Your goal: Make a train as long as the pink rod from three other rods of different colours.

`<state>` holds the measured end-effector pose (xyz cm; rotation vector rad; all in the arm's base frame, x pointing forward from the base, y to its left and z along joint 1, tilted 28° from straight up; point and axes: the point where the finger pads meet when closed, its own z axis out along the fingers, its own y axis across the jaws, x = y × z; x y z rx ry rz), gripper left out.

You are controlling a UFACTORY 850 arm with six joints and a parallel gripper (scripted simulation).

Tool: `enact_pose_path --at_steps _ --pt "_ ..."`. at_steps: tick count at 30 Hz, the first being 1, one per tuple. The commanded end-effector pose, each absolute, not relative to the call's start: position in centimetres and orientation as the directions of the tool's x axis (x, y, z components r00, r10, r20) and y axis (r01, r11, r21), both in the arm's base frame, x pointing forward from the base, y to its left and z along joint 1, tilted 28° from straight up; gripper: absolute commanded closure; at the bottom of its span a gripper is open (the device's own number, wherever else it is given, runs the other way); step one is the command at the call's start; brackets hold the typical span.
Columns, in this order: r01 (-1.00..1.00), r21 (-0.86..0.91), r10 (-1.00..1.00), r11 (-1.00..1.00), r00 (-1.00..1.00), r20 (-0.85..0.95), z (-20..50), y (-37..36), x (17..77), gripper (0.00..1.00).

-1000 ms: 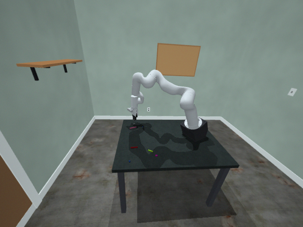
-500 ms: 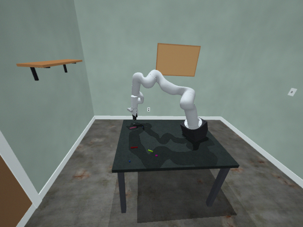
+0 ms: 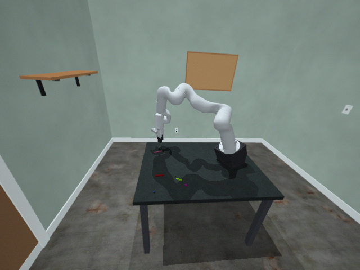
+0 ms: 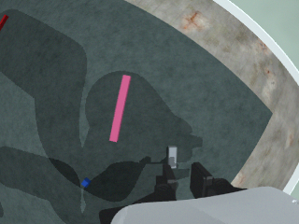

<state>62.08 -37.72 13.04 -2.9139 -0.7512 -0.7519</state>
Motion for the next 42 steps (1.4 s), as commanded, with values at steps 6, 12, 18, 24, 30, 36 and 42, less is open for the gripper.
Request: enact_pose_path --at_steps 6,12,18,24,30,36,42 --pt "0.464 0.082 0.445 -0.882 0.765 0.466 12.9 -37.8 62.2 0.76" --pt "0.464 0.082 0.445 -0.882 0.765 0.465 12.4 -37.7 62.5 0.76" --pt "0.464 0.082 0.445 -0.882 0.765 0.465 12.0 -37.6 62.7 0.76" --pt "0.464 0.082 0.445 -0.882 0.765 0.465 11.1 -37.5 63.1 0.76" --pt "0.464 0.082 0.445 -0.882 0.765 0.465 10.3 -37.3 63.6 0.76" --pt "0.464 0.082 0.445 -0.882 0.765 0.465 9.8 -37.2 63.8 0.76" --pt "0.464 0.082 0.445 -0.882 0.765 0.465 9.2 -37.1 64.2 0.76"
